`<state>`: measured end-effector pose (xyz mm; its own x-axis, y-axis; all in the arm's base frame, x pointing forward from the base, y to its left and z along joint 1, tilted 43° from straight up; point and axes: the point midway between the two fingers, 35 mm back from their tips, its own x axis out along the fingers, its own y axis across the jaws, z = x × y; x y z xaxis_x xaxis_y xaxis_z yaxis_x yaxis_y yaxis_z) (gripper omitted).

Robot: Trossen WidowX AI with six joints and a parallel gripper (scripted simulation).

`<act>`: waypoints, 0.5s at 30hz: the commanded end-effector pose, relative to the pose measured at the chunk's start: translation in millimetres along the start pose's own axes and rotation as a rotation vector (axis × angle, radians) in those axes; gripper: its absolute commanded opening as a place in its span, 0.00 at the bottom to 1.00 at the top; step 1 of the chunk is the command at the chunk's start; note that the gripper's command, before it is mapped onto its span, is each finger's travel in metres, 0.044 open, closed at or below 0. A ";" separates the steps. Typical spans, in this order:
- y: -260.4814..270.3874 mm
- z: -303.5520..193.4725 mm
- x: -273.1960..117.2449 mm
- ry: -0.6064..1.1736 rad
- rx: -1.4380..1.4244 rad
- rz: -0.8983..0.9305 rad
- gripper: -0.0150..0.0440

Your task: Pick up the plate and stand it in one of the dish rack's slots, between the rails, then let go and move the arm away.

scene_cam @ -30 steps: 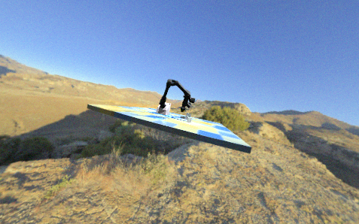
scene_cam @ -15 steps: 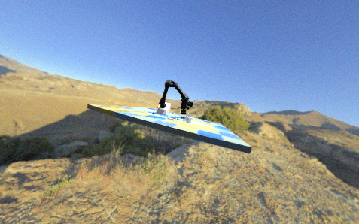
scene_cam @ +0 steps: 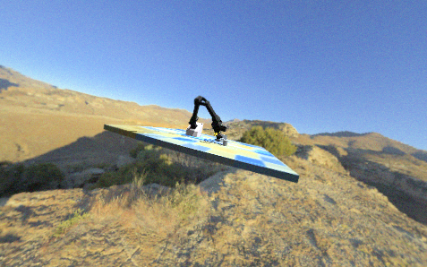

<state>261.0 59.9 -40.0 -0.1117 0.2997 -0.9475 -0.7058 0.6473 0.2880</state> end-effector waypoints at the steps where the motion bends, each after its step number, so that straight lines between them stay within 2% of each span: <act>1: -1.3 -1.6 -0.6 -0.073 -0.089 0.017 0.25; 15: -12.0 -8.7 -5.6 -0.321 -0.402 -0.018 0.25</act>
<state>264.6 45.9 -41.4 0.0421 0.4951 -0.8678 -0.8976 0.4002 0.1848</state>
